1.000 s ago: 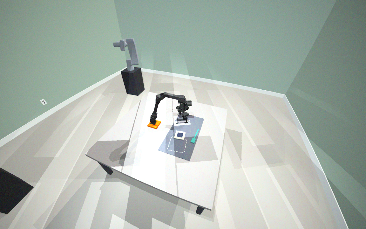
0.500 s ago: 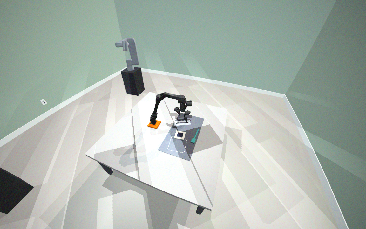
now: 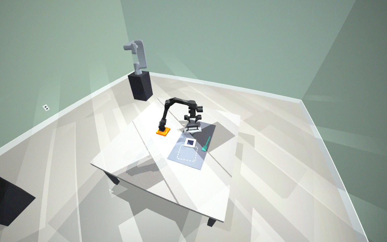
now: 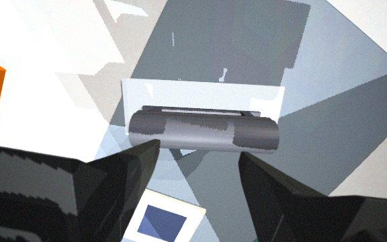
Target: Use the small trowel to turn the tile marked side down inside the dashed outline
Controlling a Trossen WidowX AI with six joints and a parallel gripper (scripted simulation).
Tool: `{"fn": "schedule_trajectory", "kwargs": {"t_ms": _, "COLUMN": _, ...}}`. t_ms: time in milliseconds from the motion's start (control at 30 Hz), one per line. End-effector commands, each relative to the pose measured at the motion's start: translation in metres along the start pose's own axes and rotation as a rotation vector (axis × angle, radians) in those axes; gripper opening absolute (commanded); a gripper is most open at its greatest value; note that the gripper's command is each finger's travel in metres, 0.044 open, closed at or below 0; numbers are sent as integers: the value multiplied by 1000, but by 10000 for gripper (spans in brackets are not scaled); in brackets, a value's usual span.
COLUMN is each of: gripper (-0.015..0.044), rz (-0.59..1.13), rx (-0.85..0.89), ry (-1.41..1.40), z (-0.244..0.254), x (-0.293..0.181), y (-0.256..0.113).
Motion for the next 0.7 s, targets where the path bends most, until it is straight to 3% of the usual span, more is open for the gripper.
{"fn": "schedule_trajectory", "kwargs": {"t_ms": 0, "gripper": 270, "rz": 2, "rx": 4, "ry": -124, "z": 0, "x": 0, "y": 1}}
{"fn": "schedule_trajectory", "kwargs": {"t_ms": 667, "gripper": 270, "rz": 1, "rx": 4, "ry": -822, "z": -2, "x": 0, "y": 1}}
Point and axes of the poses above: the point midway between the two fingers, 35 mm back from their tips, its own y axis out along the fingers, its own z axis across the jaws, x = y × z, the point moved 1 cm from there along -y, back along the fingers, and after that the axes turned 7 degrees about y, right-handed, at the moved point
